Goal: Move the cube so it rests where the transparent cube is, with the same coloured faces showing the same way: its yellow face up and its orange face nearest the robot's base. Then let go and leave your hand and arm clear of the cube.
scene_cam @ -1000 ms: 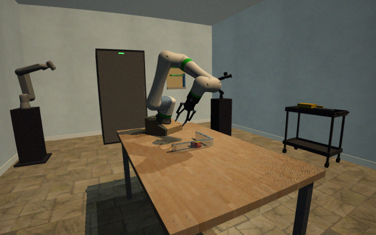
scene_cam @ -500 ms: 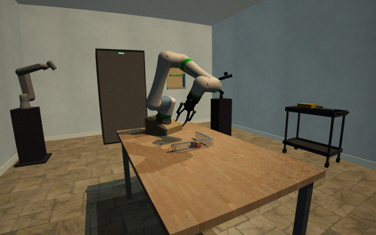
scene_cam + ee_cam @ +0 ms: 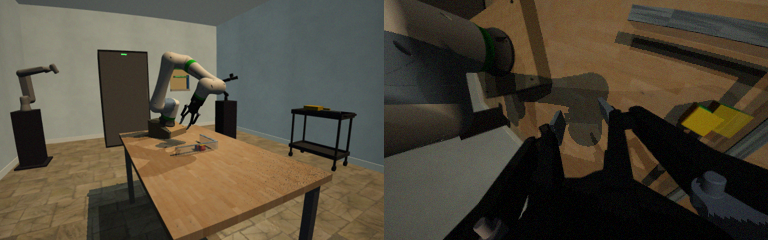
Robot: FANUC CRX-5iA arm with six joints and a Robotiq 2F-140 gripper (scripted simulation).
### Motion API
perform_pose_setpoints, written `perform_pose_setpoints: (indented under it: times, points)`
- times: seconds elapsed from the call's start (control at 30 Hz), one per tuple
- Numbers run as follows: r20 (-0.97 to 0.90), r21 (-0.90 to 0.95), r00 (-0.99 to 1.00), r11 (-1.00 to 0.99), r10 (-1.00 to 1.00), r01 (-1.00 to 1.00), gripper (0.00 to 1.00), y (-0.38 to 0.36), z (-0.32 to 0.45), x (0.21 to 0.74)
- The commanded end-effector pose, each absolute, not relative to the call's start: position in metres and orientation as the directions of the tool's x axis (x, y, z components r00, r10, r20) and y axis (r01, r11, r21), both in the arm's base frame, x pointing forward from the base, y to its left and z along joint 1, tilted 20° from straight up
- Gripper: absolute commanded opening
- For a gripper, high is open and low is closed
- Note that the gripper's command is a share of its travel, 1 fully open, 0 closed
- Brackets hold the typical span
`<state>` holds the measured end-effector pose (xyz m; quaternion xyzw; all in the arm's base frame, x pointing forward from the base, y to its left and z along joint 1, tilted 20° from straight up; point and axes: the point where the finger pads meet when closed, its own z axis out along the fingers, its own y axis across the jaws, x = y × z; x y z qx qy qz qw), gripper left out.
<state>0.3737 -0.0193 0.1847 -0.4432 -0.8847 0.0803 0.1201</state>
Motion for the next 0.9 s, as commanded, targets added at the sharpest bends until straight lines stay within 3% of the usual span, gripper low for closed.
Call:
perform_pose_setpoints:
  times: [0.0,0.87]
  points:
    - [0.132,-0.249,-0.553,0.568,0.822,0.784,0.41,-0.019,0.184,0.375]
    - [0.029,-0.235,-0.185,0.187,0.982,0.954,0.41,-0.014,0.179,0.388]
